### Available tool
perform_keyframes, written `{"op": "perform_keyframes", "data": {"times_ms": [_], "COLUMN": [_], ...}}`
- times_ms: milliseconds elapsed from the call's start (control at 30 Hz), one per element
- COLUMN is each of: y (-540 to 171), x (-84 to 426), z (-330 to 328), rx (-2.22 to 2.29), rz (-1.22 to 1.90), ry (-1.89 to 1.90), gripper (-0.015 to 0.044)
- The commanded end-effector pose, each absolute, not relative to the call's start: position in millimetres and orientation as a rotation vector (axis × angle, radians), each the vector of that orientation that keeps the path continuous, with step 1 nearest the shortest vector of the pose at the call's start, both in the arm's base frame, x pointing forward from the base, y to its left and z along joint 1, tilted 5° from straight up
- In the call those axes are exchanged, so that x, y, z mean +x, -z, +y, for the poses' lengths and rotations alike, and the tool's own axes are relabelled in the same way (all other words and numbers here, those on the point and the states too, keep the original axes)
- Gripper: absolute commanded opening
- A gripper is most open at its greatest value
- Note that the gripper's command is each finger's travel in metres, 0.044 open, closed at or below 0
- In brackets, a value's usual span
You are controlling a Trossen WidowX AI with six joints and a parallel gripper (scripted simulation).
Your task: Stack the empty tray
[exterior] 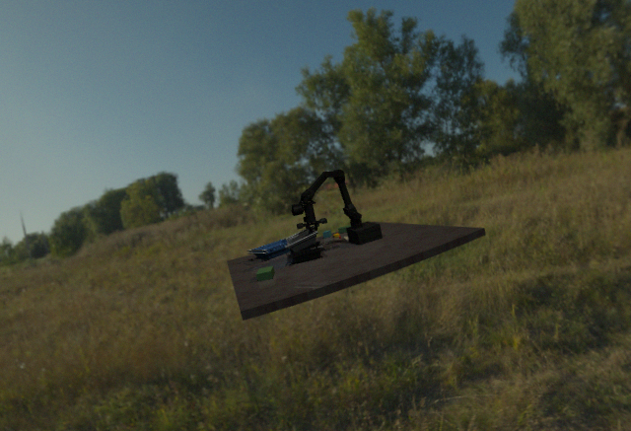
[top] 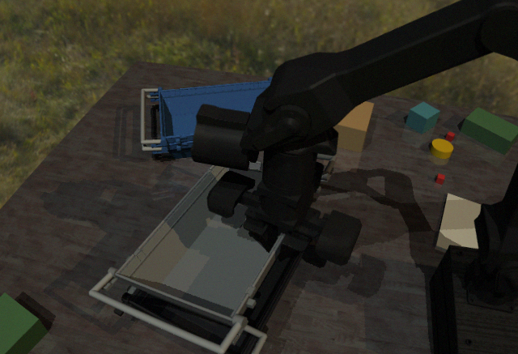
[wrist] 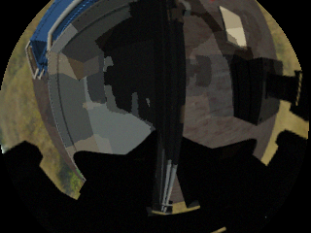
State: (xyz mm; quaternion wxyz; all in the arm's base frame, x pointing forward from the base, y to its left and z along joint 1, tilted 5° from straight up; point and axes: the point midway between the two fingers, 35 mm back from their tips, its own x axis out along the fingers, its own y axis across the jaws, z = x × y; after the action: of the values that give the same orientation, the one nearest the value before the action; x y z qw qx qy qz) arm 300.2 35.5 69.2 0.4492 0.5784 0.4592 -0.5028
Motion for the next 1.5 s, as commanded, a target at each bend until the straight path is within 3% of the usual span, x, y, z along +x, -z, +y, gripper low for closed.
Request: {"op": "perform_keyframes", "data": {"times_ms": [0, 1467], "y": [-64.3, -45.6], "x": [296.8, 292.7], "z": [36.6, 39.1], "rx": [1.429, 1.429], "rz": [1.145, 1.146], "ry": [1.251, 1.251], "gripper": [0.0, 0.0]}}
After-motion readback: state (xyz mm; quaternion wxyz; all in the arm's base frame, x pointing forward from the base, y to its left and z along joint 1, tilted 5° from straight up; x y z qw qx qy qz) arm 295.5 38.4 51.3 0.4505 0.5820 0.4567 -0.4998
